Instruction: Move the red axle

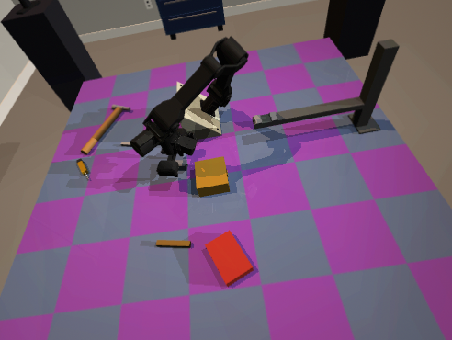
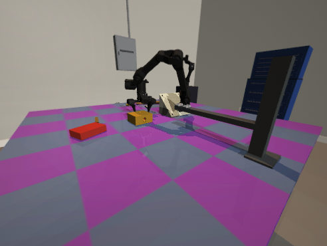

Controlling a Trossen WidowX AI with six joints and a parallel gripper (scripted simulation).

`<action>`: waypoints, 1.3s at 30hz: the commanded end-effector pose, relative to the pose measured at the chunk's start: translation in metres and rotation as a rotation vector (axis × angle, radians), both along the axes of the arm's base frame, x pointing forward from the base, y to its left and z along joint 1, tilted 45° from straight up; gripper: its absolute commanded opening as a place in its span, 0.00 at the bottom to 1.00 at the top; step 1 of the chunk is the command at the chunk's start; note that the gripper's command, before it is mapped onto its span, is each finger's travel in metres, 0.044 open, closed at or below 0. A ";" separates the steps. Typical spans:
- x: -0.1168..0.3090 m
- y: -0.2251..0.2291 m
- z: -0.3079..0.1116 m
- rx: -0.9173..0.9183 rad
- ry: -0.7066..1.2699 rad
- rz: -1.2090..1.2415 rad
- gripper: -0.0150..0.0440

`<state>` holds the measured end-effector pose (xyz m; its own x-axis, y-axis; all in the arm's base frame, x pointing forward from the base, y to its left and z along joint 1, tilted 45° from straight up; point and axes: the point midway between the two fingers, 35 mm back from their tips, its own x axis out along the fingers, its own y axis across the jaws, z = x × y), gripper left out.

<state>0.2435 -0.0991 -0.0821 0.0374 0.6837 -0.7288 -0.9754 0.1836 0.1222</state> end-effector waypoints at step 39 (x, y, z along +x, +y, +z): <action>-0.007 -0.048 0.050 0.010 0.013 -0.006 0.25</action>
